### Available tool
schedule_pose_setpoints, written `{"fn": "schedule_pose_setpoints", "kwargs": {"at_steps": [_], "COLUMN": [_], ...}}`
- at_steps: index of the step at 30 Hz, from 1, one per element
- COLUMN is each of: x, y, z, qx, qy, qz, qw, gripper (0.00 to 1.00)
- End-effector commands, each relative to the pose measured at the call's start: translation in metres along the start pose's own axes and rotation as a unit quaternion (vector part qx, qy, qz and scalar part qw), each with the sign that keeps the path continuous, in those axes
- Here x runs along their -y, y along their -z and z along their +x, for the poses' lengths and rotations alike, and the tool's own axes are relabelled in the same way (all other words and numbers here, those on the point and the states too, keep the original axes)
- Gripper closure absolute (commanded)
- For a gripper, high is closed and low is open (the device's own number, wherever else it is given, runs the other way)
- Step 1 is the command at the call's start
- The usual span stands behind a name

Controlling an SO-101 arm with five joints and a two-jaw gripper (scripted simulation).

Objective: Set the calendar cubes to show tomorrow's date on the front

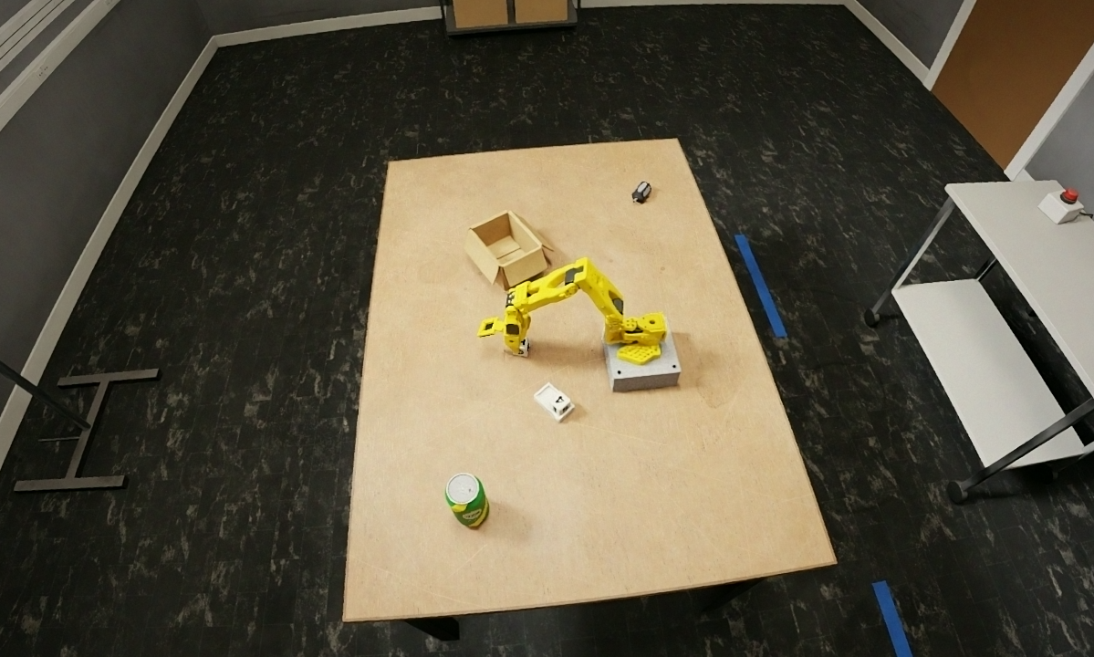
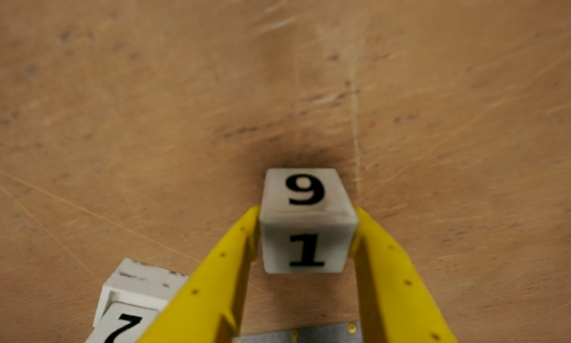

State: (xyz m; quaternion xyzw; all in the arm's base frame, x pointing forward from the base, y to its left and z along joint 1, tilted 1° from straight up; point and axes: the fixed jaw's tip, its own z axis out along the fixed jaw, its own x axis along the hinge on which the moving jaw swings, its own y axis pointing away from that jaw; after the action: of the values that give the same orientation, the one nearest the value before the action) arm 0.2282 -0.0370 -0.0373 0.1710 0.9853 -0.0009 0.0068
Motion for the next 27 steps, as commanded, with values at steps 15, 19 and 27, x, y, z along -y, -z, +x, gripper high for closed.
{"fn": "schedule_pose_setpoints", "kwargs": {"at_steps": [15, 19, 27], "x": [0.002, 0.002, 0.0], "y": [-0.001, 0.006, 0.024], "z": [0.005, 0.004, 0.003], "qx": [-0.011, -0.011, -0.011], "qy": [-0.001, -0.001, -0.001], "qz": [0.001, 0.001, 0.001], "qw": [1.0, 1.0, 1.0], "gripper": [1.0, 1.0, 1.0]}}
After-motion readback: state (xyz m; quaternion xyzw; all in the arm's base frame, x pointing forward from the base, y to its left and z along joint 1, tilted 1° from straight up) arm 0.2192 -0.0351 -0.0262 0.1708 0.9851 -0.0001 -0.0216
